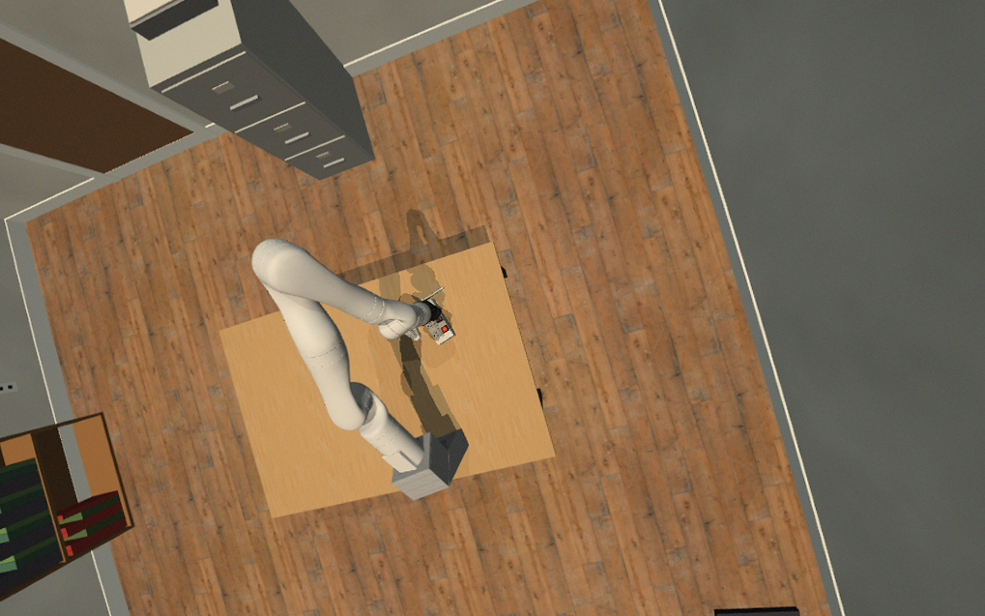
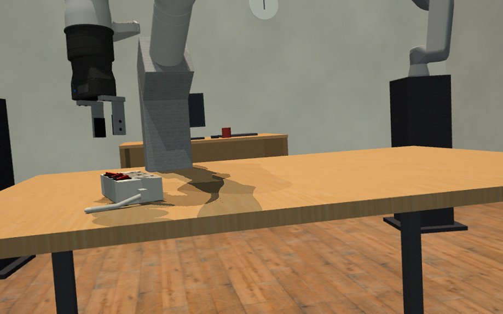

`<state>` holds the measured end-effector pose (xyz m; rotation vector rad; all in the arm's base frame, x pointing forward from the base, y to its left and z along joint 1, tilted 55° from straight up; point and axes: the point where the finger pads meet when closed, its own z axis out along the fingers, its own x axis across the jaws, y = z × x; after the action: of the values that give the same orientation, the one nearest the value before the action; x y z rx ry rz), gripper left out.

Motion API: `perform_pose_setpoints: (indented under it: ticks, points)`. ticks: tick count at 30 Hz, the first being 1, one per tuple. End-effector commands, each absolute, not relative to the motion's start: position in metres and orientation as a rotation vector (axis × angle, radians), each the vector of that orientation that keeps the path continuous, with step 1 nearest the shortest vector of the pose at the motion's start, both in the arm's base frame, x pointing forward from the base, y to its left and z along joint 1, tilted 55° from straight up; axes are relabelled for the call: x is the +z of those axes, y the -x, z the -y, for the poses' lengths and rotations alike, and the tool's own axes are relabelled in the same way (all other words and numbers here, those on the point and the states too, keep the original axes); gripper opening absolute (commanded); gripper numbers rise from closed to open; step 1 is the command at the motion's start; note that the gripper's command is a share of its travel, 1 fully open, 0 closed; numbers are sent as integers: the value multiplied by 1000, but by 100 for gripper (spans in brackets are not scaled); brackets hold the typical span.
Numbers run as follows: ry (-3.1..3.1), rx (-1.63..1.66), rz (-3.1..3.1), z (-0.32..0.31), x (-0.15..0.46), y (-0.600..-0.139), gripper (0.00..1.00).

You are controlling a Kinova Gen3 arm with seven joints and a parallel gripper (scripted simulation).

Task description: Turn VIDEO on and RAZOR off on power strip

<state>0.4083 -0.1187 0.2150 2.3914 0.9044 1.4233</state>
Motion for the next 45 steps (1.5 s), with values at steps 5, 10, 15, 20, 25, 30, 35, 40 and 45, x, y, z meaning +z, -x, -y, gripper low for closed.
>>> perform_pose_setpoints:
  ticks: [5,10,15,20,25,30,35,40,45]
  points:
    - [-2018,1232,-1340,126,235,-390,100]
    - [-1929,1175,-1440,126,236,-385,100]
    - [-1821,1104,-1559,125,235,-377,100]
    - [-1832,1111,-1550,125,235,-377,100]
    - [-1788,1083,-1593,125,235,-375,100]
    - [-1761,1064,-1622,125,234,-373,100]
    - [-1737,1046,-1647,125,234,-371,100]
    - [-1717,1032,-1668,125,233,-370,100]
    - [-1727,1036,-1661,124,233,-370,100]
